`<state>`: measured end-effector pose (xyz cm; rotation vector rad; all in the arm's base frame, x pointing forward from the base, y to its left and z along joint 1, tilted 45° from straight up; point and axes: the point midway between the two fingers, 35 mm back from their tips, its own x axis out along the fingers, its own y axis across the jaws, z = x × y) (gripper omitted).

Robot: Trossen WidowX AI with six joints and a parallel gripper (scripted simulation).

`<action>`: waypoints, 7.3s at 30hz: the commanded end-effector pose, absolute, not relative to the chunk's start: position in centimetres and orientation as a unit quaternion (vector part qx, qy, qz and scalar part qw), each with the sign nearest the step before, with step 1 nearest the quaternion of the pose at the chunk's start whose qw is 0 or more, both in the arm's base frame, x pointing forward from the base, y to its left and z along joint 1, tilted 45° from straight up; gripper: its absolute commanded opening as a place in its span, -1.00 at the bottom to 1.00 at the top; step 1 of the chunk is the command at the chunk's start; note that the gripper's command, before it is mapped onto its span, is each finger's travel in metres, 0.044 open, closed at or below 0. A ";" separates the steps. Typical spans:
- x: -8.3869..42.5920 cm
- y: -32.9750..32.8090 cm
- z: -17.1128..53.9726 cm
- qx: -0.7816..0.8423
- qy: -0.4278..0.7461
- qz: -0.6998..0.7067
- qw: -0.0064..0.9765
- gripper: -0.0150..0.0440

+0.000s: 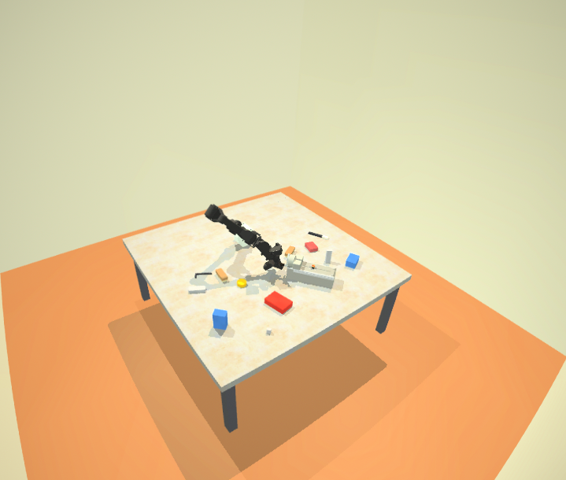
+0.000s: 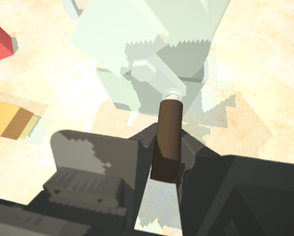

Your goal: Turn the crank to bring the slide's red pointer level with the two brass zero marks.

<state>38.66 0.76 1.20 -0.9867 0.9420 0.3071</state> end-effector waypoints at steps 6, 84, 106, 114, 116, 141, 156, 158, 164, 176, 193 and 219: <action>38.7 0.8 1.4 -0.455 0.431 0.140 0.766 -0.49; 38.5 4.2 4.7 -0.453 0.433 0.142 0.766 1.00; 39.5 12.8 11.4 -0.445 0.435 0.113 0.775 1.00; 42.7 15.0 9.7 -0.425 0.423 0.034 0.799 1.00; 43.3 15.6 9.2 -0.419 0.418 0.015 0.806 1.00; 47.1 16.1 1.3 -0.374 0.362 -0.110 0.847 1.00; 47.1 16.1 1.3 -0.374 0.362 -0.110 0.847 1.00; 47.1 16.1 1.3 -0.374 0.362 -0.110 0.847 1.00; 47.1 16.1 1.3 -0.374 0.362 -0.110 0.847 1.00; 47.1 16.1 1.3 -0.374 0.362 -0.110 0.847 -0.07; 47.1 16.0 1.3 -0.373 0.362 -0.113 0.847 -0.49; 47.1 16.0 1.3 -0.373 0.362 -0.113 0.847 1.00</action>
